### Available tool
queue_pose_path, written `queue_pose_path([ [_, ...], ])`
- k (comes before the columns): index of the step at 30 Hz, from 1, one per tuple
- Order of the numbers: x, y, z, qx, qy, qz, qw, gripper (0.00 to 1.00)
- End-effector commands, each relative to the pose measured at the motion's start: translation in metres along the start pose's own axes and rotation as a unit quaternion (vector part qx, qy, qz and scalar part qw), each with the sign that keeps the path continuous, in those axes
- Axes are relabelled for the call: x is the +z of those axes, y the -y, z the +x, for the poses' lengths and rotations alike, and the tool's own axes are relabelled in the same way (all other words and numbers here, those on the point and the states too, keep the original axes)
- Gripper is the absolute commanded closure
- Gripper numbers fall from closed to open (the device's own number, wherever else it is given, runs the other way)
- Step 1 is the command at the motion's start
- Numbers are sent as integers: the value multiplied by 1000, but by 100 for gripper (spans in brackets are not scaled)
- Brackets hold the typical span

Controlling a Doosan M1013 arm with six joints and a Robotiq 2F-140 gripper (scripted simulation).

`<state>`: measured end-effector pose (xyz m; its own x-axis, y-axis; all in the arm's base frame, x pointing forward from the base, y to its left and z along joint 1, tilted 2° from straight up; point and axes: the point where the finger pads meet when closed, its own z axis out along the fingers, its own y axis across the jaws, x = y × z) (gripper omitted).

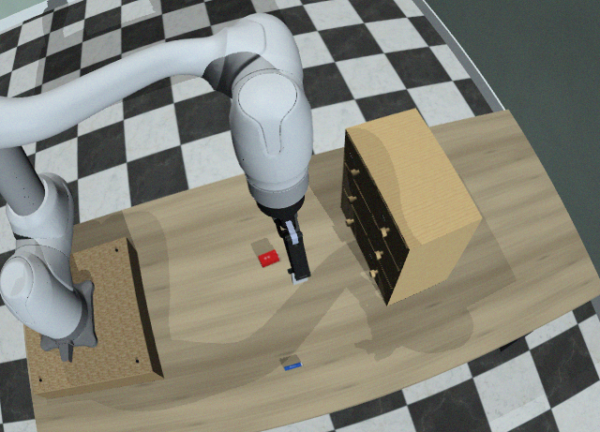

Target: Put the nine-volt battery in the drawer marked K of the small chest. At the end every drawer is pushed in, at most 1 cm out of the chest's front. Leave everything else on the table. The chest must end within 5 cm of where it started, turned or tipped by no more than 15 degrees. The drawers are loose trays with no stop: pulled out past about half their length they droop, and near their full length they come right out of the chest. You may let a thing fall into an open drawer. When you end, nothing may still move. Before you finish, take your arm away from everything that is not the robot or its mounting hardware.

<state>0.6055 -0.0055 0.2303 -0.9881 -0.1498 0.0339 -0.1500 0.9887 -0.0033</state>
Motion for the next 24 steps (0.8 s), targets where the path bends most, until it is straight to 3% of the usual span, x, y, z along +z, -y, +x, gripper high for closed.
queue_pose_path([
  [1, 46, -14, -17, -9, -1, 0, 1000, 0],
  [3, 46, -14, -17, -9, -1, 0, 1000, 0],
  [4, 67, -21, -23, -14, -1, 0, 1000, 0],
  [7, 79, -25, -26, -16, -1, 0, 1000, 0],
  [24, 82, -25, -30, -16, 20, 0, 1000, 0],
])
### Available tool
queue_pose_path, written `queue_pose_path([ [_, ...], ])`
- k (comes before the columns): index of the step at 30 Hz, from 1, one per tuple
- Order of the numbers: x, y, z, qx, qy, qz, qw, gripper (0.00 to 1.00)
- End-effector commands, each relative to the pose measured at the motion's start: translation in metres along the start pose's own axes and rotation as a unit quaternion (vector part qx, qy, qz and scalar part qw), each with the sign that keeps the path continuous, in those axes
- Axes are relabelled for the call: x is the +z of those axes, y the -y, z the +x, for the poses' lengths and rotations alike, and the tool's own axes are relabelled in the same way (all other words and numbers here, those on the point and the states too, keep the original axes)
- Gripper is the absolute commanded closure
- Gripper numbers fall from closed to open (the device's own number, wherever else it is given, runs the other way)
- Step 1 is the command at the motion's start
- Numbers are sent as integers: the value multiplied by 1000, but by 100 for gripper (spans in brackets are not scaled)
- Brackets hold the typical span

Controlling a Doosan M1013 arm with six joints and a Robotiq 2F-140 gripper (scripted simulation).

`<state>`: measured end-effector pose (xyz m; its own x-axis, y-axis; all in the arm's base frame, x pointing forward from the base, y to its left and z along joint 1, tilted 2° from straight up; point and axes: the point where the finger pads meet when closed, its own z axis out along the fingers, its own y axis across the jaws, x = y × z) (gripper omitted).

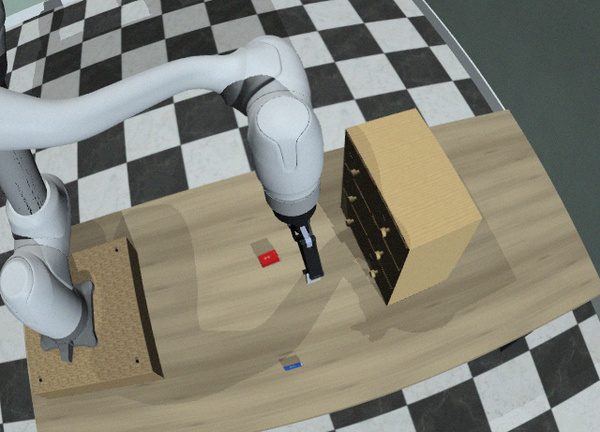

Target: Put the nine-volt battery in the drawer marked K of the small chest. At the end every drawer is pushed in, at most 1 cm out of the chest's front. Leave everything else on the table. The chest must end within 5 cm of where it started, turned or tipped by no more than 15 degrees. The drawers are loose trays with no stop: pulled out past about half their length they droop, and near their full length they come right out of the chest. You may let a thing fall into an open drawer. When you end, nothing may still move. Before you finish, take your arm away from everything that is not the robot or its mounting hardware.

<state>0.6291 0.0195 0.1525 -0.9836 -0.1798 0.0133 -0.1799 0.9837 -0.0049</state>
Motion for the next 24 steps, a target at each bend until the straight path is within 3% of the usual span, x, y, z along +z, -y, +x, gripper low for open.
queue_pose_path([
  [1, 6, -4, -1, -1, 14, -1, 1000, 0],
  [13, 17, -4, -12, -1, 80, -1, 997, 0],
  [24, 37, -4, -32, -1, 201, -2, 980, 0],
])
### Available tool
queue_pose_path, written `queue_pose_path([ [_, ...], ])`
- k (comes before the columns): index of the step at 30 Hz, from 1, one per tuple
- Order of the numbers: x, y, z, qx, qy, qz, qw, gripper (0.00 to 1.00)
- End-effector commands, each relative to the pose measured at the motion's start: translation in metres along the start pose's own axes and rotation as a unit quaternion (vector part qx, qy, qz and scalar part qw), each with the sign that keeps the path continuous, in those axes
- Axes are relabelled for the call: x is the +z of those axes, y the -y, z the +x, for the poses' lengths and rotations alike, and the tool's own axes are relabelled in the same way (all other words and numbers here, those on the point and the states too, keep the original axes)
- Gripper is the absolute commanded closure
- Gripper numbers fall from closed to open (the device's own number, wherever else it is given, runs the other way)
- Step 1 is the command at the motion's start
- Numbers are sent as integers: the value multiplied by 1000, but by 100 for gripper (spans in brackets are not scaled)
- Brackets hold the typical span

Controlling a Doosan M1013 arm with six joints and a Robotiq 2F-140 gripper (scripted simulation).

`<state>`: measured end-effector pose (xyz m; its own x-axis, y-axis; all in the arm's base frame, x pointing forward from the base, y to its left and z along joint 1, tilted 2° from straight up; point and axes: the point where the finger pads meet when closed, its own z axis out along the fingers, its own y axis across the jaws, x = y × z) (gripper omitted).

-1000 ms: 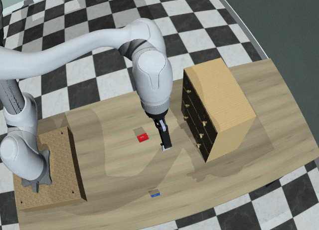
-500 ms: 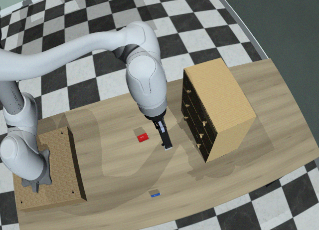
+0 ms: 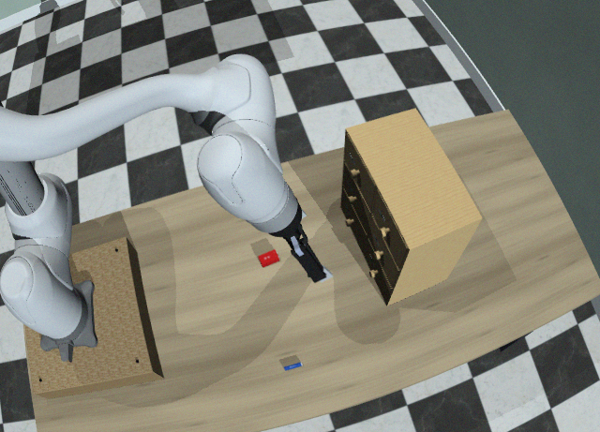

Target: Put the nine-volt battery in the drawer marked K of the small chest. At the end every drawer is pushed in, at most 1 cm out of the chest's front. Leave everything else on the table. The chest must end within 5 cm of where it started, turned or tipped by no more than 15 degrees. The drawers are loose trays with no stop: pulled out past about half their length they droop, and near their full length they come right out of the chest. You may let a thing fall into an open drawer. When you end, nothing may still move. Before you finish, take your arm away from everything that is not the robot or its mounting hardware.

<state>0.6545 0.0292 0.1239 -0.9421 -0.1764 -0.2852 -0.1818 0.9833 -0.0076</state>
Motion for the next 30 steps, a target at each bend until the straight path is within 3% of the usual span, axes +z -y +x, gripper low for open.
queue_pose_path([
  [1, 13, 1, -4, 0, 65, -3, 998, 0],
  [4, 21, 1, -8, 1, 103, -3, 995, 0],
  [13, 31, 1, -13, 1, 152, -3, 988, 0],
  [30, 42, 1, -19, 1, 201, -3, 980, 0],
])
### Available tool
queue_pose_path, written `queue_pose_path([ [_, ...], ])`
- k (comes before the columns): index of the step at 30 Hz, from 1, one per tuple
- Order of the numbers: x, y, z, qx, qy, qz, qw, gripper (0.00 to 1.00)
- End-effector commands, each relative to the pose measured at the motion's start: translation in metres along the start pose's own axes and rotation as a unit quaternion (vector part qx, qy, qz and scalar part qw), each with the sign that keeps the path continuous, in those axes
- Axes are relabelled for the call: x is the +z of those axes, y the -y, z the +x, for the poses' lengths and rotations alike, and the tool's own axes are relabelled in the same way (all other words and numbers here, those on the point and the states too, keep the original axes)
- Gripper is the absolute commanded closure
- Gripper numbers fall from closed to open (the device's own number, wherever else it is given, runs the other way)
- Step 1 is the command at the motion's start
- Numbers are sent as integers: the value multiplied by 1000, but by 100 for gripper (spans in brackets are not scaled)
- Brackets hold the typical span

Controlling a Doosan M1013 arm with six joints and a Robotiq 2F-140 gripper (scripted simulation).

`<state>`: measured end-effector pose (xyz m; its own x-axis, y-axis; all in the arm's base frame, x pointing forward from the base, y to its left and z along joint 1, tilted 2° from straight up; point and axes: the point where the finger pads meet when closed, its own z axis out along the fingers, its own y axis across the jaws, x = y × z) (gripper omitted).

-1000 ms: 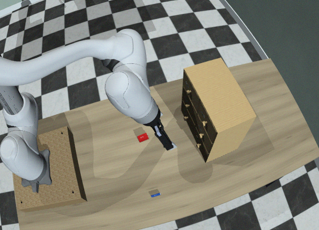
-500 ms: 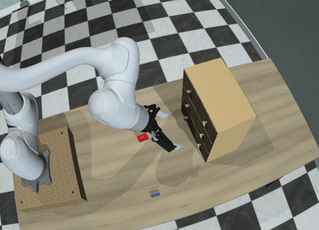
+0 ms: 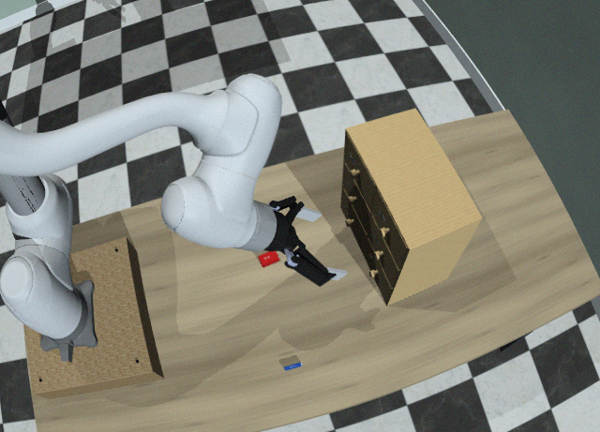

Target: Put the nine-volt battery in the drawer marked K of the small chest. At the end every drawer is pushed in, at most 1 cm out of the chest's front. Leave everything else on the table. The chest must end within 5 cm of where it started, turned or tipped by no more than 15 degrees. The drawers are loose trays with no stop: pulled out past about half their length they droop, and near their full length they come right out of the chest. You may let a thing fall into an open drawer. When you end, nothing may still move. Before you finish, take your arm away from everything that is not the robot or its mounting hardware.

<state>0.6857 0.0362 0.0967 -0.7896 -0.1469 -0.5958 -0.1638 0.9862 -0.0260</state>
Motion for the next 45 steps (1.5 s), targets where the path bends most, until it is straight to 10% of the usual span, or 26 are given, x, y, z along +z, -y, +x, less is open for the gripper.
queue_pose_path([
  [1, 6, 3, 6, 0, 31, -15, 999, 0],
  [45, 53, 2, 0, 4, 166, -19, 986, 0],
])
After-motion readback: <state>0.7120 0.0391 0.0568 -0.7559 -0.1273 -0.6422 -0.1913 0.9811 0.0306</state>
